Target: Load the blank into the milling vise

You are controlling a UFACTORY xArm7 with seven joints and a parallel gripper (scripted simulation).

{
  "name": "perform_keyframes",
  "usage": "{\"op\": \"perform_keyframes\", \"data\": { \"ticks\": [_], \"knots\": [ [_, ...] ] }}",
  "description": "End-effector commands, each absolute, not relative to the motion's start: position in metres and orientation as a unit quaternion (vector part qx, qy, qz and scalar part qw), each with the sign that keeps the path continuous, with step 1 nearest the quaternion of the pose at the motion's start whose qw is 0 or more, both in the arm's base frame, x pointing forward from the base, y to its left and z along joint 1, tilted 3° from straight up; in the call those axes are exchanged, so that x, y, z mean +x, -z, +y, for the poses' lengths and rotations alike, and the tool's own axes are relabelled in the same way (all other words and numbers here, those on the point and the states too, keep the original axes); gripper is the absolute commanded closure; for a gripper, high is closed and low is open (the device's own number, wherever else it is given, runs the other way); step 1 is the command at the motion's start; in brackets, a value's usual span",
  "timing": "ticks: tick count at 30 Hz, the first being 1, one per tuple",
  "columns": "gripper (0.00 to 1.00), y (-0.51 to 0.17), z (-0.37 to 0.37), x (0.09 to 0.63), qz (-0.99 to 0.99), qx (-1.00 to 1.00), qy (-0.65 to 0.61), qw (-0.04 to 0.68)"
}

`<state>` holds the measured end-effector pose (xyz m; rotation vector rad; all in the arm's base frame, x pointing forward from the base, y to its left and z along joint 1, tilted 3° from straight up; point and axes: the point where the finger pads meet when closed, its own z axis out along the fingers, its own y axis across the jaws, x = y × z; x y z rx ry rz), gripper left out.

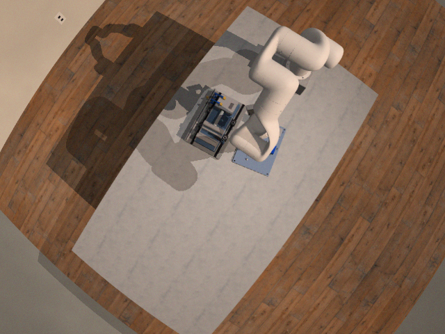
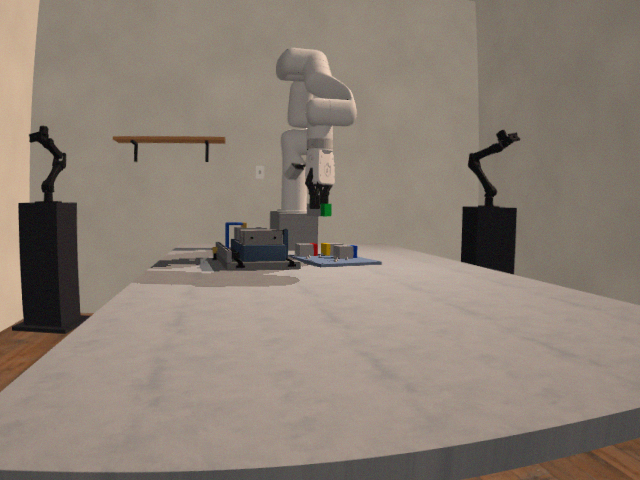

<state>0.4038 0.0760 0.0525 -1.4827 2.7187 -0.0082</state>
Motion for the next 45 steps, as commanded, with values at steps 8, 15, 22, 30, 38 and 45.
{"op": "perform_keyframes", "data": {
  "ticks": [8, 15, 22, 30, 38, 45],
  "knots": [
    [1.00, -0.0538, 0.0762, 0.4049, 0.907, -0.421, 0.004, 0.023],
    [1.00, -0.0539, 0.0763, 0.4049, 0.928, -0.371, 0.002, 0.024],
    [1.00, -0.0539, 0.0763, 0.4049, 0.948, -0.318, 0.000, 0.024],
    [1.00, -0.0539, 0.0764, 0.4049, 0.957, -0.289, -0.001, 0.024],
    [1.00, -0.0539, 0.0762, 0.4049, 0.977, -0.211, -0.003, 0.024],
    [1.00, -0.0539, 0.0763, 0.4049, 0.979, -0.204, -0.004, 0.024]
  ]
}}
